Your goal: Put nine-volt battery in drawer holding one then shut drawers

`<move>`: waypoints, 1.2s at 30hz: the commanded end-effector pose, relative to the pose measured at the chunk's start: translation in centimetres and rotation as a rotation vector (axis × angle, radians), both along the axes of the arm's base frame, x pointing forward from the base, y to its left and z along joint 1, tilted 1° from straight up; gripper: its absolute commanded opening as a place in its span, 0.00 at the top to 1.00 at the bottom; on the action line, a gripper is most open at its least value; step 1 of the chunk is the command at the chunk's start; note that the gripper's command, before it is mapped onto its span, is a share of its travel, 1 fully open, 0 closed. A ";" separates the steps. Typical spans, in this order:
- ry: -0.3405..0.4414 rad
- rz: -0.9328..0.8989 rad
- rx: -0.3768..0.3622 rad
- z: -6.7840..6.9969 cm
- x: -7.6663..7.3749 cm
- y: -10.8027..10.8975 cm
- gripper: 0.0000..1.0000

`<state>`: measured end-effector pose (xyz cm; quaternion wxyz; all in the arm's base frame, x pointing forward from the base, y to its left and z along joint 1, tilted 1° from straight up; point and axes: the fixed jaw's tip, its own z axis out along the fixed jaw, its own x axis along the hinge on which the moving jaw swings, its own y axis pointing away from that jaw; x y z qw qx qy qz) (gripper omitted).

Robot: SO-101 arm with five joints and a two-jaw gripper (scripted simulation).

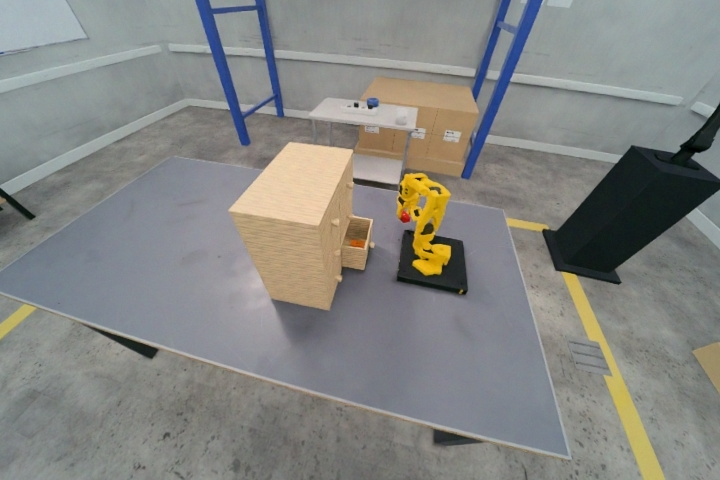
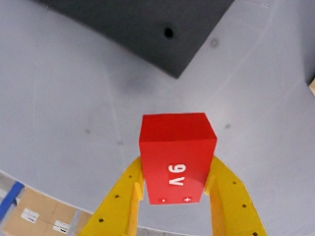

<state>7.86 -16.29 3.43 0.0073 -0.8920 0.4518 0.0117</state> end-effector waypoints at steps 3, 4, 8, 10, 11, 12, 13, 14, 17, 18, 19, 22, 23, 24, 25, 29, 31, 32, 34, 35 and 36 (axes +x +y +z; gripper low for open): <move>-0.016 -0.080 -0.029 0.1 0.1 0.9 1.00; -0.016 -0.082 -0.029 0.1 0.1 0.9 1.00; -0.016 -0.082 -0.029 0.1 0.1 0.9 1.00; -0.016 -0.082 -0.029 0.1 0.1 0.9 1.00; -0.016 -0.082 -0.029 0.1 0.1 0.9 1.00; -0.016 -0.082 -0.029 0.1 0.1 0.9 1.00; -0.016 -0.082 -0.029 0.1 0.1 0.9 1.00; -0.016 -0.082 -0.029 0.1 0.1 0.9 1.00; -0.016 -0.082 -0.029 0.1 0.1 0.9 1.00; -0.016 -0.082 -0.029 0.1 0.1 0.9 1.00; -0.016 -0.082 -0.029 0.1 0.1 0.9 1.00; -0.016 -0.082 -0.029 0.1 0.1 0.9 1.00; -0.016 -0.082 -0.029 0.1 0.1 0.9 1.00; -0.016 -0.082 -0.029 0.1 0.1 0.9 1.00; -0.016 -0.082 -0.029 0.1 0.1 0.9 1.00; -0.016 -0.082 -0.029 0.1 0.1 0.9 1.00; -0.016 -0.082 -0.029 0.1 0.1 0.9 1.00; -0.016 -0.082 -0.029 0.1 0.1 0.9 1.00; -0.016 -0.082 -0.029 0.1 0.1 0.9 1.00; -0.016 -0.055 -0.028 0.1 0.4 1.4 1.00; -0.017 -0.028 -0.028 0.2 0.6 1.8 1.00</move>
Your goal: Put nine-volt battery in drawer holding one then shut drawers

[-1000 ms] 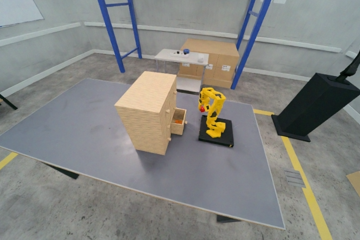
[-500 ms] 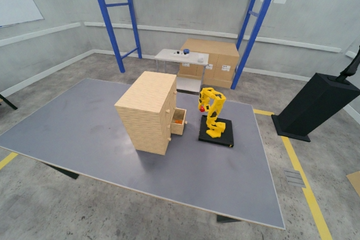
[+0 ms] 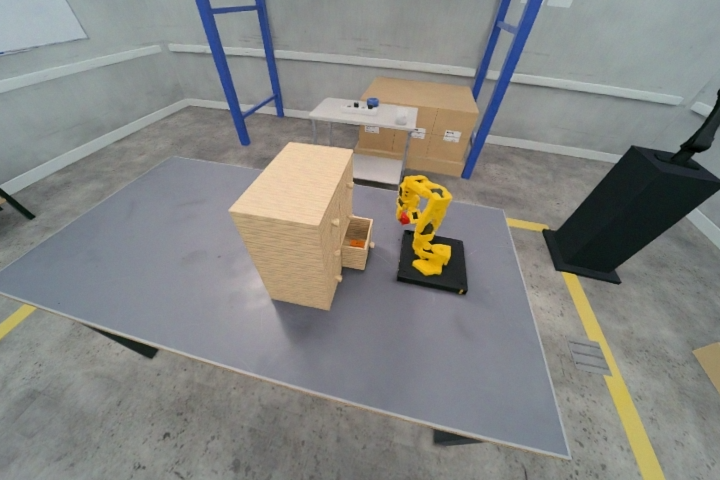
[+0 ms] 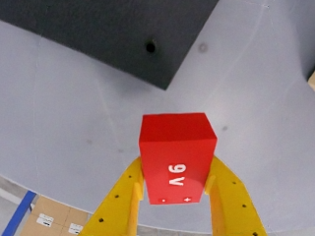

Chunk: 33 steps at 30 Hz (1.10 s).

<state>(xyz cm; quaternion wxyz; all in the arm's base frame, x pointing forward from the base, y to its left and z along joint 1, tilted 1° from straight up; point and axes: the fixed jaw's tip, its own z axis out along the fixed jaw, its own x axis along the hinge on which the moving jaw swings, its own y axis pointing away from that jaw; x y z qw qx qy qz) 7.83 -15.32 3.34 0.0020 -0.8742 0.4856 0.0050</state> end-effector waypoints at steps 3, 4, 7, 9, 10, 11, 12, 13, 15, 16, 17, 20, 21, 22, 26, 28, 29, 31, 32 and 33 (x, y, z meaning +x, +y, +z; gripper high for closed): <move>-0.009 0.129 -0.011 0.3 1.3 2.2 1.00; -0.009 0.156 -0.010 0.4 1.4 2.6 1.00; -0.009 0.236 -0.009 0.4 1.8 4.0 1.00; -0.009 0.290 -0.008 0.4 2.0 4.9 1.00; -0.009 0.316 -0.008 0.3 2.1 5.3 1.00; -0.009 0.343 -0.007 0.3 2.1 5.8 1.00; -0.010 0.370 -0.009 0.3 2.2 6.2 1.00; -0.024 0.397 -0.025 0.5 2.6 6.3 1.00; -0.024 0.397 -0.025 0.5 2.6 6.3 1.00; -0.039 0.423 -0.040 0.8 2.9 6.5 1.00; -0.054 0.450 -0.056 1.1 3.3 6.7 1.00; -0.083 0.502 -0.083 1.5 3.9 7.2 1.00; -0.083 0.502 -0.083 1.5 3.9 7.2 1.00; -0.083 0.502 -0.083 1.5 3.9 7.2 1.00; -0.083 0.502 -0.083 1.5 3.9 7.2 1.00; -0.083 0.502 -0.083 1.5 3.9 7.2 1.00; -0.083 0.502 -0.083 1.5 3.9 7.2 1.00; -0.083 0.502 -0.083 1.5 3.9 7.2 1.00; -0.083 0.502 -0.083 1.5 3.9 7.2 1.00; -0.081 0.528 -0.079 1.5 4.0 7.5 1.00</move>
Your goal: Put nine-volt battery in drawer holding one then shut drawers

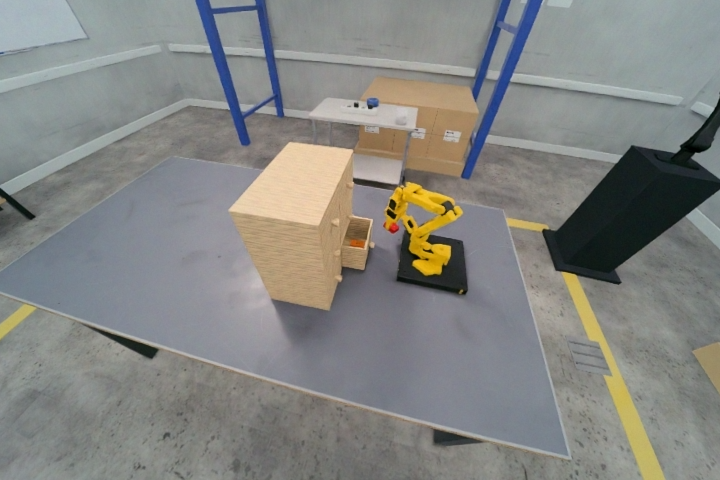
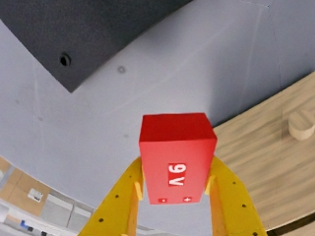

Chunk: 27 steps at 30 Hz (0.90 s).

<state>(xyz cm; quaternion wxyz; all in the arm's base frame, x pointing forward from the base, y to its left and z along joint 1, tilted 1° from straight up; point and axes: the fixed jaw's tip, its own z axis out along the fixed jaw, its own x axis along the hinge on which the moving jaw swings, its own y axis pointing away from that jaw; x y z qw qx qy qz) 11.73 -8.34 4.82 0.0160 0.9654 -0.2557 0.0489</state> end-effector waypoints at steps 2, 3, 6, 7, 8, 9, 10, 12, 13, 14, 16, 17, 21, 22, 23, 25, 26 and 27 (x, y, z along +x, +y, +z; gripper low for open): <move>0.008 0.085 0.007 -0.1 0.4 1.2 1.00; 0.012 0.111 0.009 -0.2 0.6 1.6 1.00; 0.018 0.190 0.011 -0.3 1.0 2.6 1.00; 0.020 0.216 0.012 -0.3 1.1 2.9 1.00; 0.021 0.242 0.012 -0.3 1.3 3.3 1.00; 0.022 0.268 0.012 -0.3 1.4 3.6 1.00; 0.024 0.294 0.012 -0.4 1.5 4.0 1.00; 0.027 0.347 0.013 -0.4 1.7 4.7 1.00; 0.028 0.373 0.013 -0.4 1.8 5.0 1.00; 0.030 0.399 0.013 -0.4 1.9 5.4 1.00; 0.030 0.399 0.013 -0.4 1.9 5.4 1.00; 0.031 0.426 0.013 -0.5 1.9 5.7 1.00; 0.037 0.530 0.013 -0.5 2.1 7.2 1.00; 0.039 0.557 0.013 -0.5 2.1 7.5 1.00; 0.040 0.583 0.013 -0.6 2.1 7.9 1.00; 0.043 0.635 0.013 -0.6 2.1 8.6 1.00; 0.045 0.661 0.012 -0.6 2.1 9.0 1.00; 0.046 0.688 0.012 -0.6 2.1 9.3 1.00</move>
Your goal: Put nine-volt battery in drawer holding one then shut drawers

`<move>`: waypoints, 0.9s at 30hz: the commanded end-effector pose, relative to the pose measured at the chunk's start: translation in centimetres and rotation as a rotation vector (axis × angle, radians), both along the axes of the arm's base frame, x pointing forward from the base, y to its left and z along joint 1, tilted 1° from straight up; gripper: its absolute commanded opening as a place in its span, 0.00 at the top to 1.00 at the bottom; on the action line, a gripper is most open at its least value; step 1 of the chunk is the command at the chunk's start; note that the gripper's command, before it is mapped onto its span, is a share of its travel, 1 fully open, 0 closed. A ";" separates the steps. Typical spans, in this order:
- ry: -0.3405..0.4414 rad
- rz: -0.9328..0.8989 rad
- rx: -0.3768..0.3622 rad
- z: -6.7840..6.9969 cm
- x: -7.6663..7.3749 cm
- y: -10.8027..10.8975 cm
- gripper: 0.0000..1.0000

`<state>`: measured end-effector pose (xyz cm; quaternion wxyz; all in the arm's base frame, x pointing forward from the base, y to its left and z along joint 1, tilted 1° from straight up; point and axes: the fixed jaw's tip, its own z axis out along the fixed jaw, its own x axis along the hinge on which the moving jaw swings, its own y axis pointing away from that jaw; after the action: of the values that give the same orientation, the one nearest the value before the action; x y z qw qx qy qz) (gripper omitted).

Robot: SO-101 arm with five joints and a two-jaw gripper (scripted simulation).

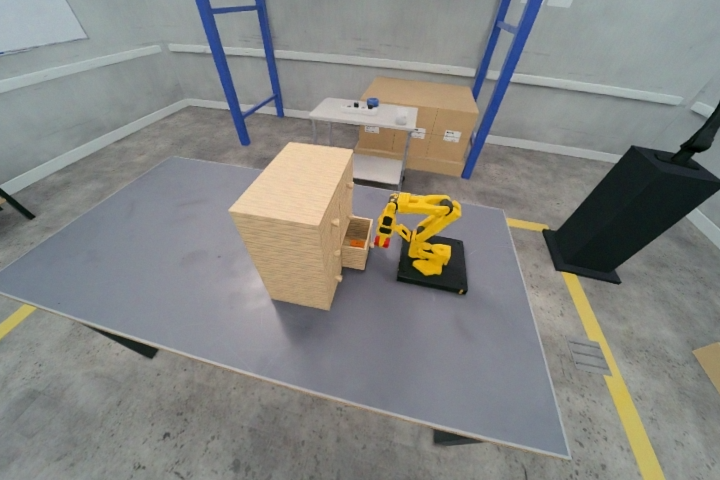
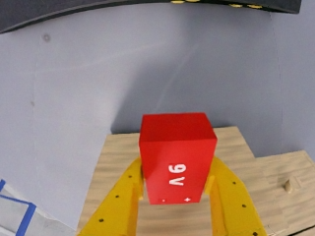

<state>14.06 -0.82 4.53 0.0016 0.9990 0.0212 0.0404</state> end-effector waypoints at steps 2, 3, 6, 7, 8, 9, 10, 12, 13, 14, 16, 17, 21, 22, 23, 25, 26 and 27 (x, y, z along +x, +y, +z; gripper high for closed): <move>0.028 0.180 -0.001 -0.4 -0.3 2.5 1.00; 0.028 0.184 -0.001 -0.4 -0.3 2.6 1.00; 0.028 0.184 -0.001 -0.4 -0.3 2.6 1.00; 0.013 0.137 0.001 -0.2 -0.2 2.0 1.00; -0.007 0.137 0.002 0.0 -0.1 2.0 1.00; -0.022 0.137 0.003 0.1 0.0 2.0 1.00; -0.037 0.137 0.005 0.3 0.0 2.0 1.00; -0.067 0.137 0.007 0.6 0.1 2.0 1.00; -0.082 0.137 0.008 0.7 0.2 2.0 1.00; -0.097 0.137 0.009 0.8 0.2 2.0 1.00; -0.105 0.136 0.010 0.9 0.3 2.0 1.00; -0.105 0.136 0.010 0.9 0.3 2.0 1.00; -0.105 0.136 0.010 0.9 0.3 2.0 1.00; -0.105 0.136 0.010 0.9 0.3 2.0 1.00; -0.105 0.136 0.010 0.9 0.3 2.0 1.00; -0.152 0.144 0.014 1.5 0.6 2.2 1.00; -0.157 0.148 0.014 1.7 0.4 2.2 1.00; -0.181 0.152 0.017 2.0 0.6 2.3 1.00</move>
<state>14.58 1.19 5.89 -0.0043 0.9903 0.0895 0.1061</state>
